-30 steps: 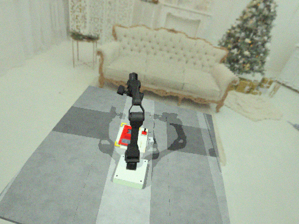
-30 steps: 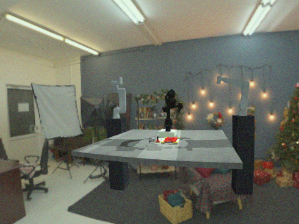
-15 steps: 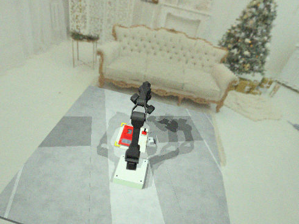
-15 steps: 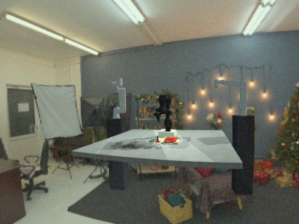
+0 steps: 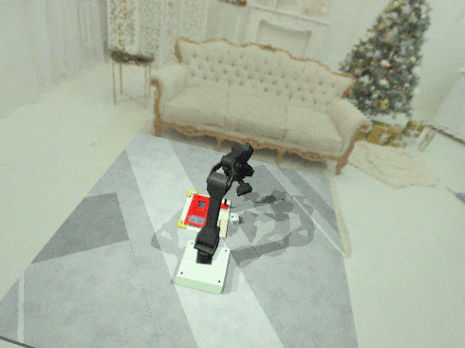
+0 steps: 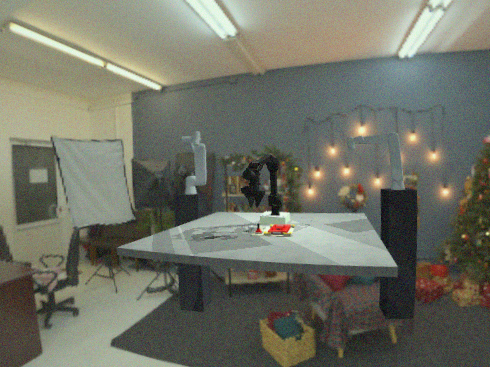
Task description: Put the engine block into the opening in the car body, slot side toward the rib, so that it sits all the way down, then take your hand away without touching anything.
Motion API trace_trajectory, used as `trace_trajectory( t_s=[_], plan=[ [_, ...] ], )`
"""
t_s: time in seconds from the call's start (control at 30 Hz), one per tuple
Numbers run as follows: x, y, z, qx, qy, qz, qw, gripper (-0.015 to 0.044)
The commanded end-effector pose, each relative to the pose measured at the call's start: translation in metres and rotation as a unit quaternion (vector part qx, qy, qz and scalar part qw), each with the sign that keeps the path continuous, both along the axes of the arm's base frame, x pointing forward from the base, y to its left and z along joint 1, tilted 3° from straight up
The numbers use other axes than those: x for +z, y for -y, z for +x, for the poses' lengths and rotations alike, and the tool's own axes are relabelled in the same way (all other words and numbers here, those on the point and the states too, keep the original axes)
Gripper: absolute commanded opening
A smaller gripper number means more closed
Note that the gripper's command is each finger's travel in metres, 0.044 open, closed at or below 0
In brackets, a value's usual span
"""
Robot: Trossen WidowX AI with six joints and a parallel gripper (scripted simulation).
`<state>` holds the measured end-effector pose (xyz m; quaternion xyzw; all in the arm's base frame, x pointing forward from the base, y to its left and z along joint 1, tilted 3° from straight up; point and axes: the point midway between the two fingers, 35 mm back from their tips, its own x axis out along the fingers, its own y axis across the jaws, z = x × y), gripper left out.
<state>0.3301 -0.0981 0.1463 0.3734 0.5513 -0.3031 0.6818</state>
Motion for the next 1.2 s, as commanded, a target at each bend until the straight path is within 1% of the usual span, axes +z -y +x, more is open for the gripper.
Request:
trace_trajectory(
  t_s=[0.0, 0.2, 0.37, 0.43, 0.53, 0.57, 0.8, 0.9, 1.17],
  plan=[
    [-0.01, 0.014, -0.016, -0.049, -0.028, 0.011, 0.998, 0.044],
    [-0.027, 0.034, -0.047, -0.136, -0.075, 0.033, 0.987, 0.044],
    [-0.032, 0.036, -0.05, -0.145, -0.08, 0.036, 0.986, 0.044],
    [-0.05, 0.036, -0.048, -0.145, -0.08, 0.036, 0.986, 0.044],
    [-0.091, 0.034, -0.047, -0.145, -0.08, 0.036, 0.986, 0.044],
    [-0.097, 0.033, -0.047, -0.145, -0.08, 0.036, 0.985, 0.044],
    [-0.101, 0.029, -0.048, -0.145, -0.08, 0.036, 0.985, 0.044],
    [-0.113, 0.029, -0.048, -0.145, -0.08, 0.036, 0.985, 0.044],
    [-0.122, 0.028, -0.047, -0.145, -0.08, 0.036, 0.985, 0.044]
  ],
)
